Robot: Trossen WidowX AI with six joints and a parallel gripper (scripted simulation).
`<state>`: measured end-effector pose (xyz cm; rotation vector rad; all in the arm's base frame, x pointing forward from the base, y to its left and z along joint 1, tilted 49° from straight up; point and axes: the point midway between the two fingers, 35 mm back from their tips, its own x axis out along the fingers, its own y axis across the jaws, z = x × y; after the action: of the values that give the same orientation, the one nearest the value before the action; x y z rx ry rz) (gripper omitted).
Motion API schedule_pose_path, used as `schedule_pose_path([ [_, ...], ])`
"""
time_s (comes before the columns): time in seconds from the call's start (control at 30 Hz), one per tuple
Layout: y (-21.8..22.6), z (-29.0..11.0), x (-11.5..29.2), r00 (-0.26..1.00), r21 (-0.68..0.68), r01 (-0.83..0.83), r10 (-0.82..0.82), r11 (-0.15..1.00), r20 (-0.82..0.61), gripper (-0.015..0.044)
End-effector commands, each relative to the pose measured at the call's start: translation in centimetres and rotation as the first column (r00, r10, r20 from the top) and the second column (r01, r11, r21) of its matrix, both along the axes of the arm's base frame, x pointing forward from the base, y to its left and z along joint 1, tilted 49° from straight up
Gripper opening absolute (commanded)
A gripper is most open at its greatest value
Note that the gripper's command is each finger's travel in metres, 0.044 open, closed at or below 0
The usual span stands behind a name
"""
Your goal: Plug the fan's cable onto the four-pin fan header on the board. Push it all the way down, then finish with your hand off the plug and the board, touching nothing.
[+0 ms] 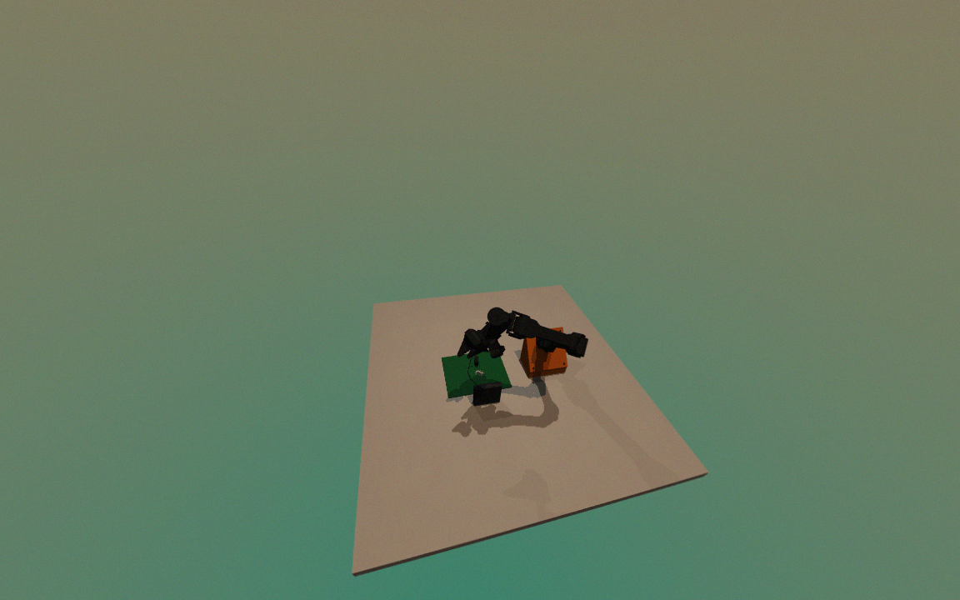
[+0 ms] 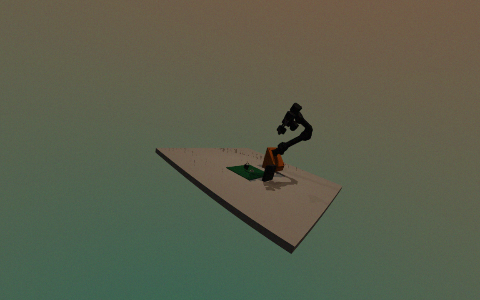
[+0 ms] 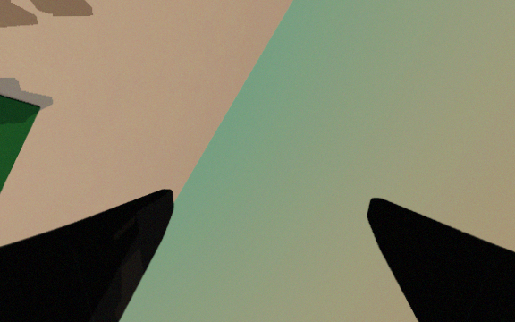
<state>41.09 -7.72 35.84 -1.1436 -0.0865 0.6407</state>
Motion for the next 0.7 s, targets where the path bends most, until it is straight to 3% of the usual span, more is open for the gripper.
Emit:
schedule_pose_path([
  [0.0, -0.8, -7.2, 1.6, 0.981, 0.024, 0.032, -0.027, 0.999, -0.19, 0.044],
  [0.3, -0.6, -23.0, 0.2, 0.795, 0.032, 0.055, -0.024, 0.998, -0.606, 0.044],
  [0.53, 1.3, -33.6, -5.2, 0.514, 0.038, -0.001, 0.033, 0.999, -0.857, 0.044],
  [0.67, 2.4, -37.3, -8.8, 0.351, 0.057, -0.046, 0.069, 0.997, -0.934, 0.044],
])
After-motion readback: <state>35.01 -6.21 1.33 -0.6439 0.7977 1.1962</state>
